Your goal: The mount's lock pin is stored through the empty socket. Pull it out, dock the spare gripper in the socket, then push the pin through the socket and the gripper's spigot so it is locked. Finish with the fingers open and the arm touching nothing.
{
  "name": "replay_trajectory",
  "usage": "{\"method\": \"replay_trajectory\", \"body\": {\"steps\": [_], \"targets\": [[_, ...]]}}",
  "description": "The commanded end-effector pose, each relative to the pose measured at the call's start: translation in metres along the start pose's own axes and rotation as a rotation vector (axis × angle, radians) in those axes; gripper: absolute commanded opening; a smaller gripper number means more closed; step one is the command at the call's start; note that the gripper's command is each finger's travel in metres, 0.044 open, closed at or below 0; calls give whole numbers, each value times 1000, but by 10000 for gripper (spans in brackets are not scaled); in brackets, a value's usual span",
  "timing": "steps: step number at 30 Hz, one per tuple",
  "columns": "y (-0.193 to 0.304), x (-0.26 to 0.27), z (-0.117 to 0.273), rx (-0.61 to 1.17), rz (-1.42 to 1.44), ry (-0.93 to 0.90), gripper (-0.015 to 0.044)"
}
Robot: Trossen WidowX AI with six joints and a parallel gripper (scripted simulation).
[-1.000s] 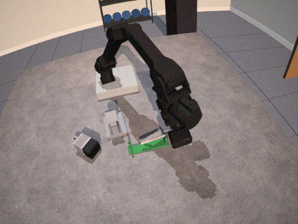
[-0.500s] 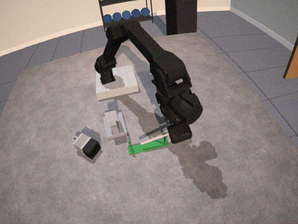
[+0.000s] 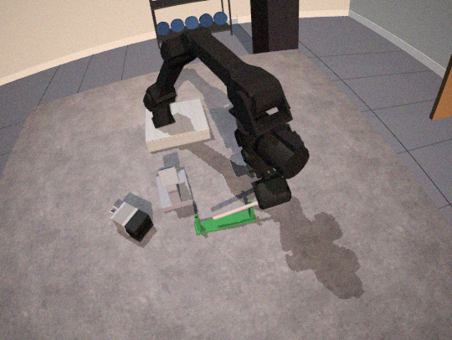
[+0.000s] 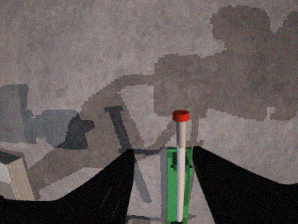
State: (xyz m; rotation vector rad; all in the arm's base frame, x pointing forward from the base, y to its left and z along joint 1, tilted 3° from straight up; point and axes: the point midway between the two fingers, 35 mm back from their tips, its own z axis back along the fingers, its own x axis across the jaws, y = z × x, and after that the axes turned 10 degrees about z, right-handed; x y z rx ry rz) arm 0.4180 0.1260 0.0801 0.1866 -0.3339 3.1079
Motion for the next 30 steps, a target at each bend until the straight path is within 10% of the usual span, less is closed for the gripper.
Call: {"method": "replay_trajectory", "body": {"steps": [1, 8, 14, 30], "targets": [[-2, 1, 10, 0, 0, 1, 200], [-1, 1, 6, 1, -1, -3, 331], [44, 6, 65, 15, 46, 121, 180], [61, -2, 7, 19, 52, 139, 180]]}}
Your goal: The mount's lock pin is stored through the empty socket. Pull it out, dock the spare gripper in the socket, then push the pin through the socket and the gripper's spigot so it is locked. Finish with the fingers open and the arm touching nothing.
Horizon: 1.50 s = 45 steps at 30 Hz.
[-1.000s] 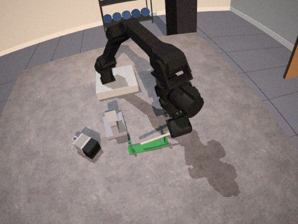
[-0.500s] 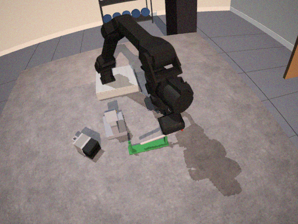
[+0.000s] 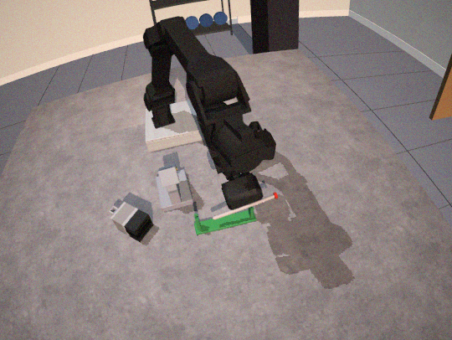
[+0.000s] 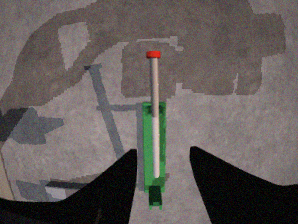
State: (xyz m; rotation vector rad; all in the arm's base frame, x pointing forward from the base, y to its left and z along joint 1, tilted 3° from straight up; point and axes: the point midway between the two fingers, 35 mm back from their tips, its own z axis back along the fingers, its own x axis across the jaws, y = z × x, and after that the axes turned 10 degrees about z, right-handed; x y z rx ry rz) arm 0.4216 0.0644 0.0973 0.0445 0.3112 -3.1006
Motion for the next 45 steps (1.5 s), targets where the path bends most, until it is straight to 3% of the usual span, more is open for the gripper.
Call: {"method": "replay_trajectory", "body": {"steps": [1, 45], "targets": [[5, 3, -24, 4, 3, -4, 180], [14, 6, -84, 3, 3, -4, 180]]}}
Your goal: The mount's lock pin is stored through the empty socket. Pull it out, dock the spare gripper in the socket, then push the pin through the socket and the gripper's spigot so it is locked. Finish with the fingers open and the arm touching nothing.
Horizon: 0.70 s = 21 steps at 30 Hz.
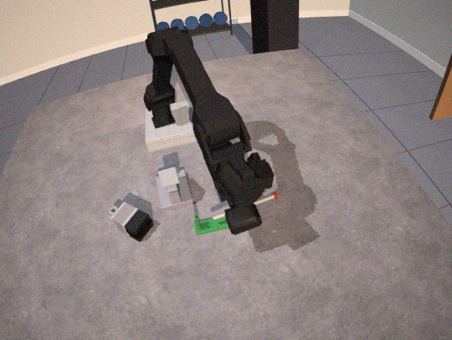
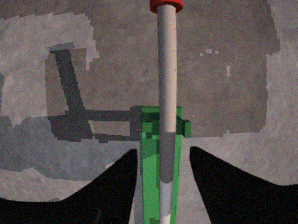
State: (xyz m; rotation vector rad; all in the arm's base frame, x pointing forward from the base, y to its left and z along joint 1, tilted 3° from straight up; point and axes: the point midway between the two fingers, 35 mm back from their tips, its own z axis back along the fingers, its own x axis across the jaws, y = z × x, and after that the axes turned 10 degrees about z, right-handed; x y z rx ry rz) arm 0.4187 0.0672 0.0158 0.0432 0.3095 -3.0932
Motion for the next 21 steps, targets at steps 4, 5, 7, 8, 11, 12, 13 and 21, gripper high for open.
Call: {"method": "replay_trajectory", "body": {"steps": [4, 5, 7, 8, 11, 12, 13, 21], "targets": [[1, 0, -3, 3, -5, -3, 154], [1, 0, -3, 3, -5, -3, 127], [1, 0, -3, 3, -5, -3, 75], [1, 0, -3, 3, -5, -3, 49], [1, 0, -3, 3, -5, -3, 0], [1, 0, -3, 3, -5, -3, 0], [1, 0, -3, 3, -5, -3, 0], [0, 0, 1, 2, -3, -3, 0]]}}
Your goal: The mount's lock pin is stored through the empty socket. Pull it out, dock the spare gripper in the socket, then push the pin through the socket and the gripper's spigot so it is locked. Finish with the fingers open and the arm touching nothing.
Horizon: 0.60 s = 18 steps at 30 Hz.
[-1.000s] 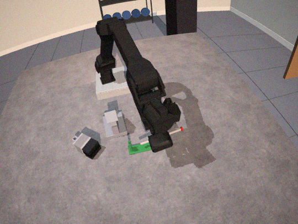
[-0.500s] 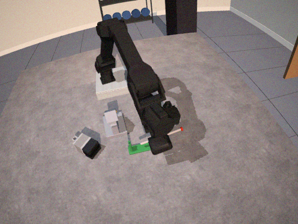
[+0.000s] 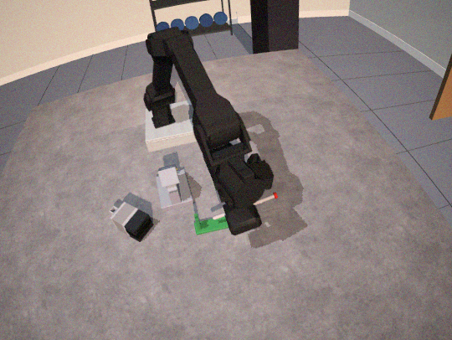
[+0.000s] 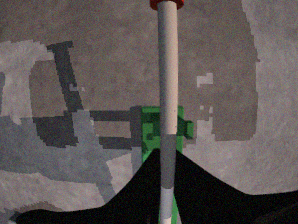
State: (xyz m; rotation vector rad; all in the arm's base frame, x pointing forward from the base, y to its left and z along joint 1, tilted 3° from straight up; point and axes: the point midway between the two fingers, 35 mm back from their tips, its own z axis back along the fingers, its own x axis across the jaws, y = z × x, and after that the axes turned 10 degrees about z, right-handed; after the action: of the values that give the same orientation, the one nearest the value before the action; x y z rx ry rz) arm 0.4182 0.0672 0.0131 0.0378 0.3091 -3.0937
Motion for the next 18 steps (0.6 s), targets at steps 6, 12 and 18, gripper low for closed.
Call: {"method": "replay_trajectory", "body": {"steps": [6, 12, 18], "targets": [[-2, 2, 13, 1, -2, -12, 0], [-3, 5, 19, 2, -7, -30, 0], [-3, 7, 26, 3, -11, -47, 0]]}}
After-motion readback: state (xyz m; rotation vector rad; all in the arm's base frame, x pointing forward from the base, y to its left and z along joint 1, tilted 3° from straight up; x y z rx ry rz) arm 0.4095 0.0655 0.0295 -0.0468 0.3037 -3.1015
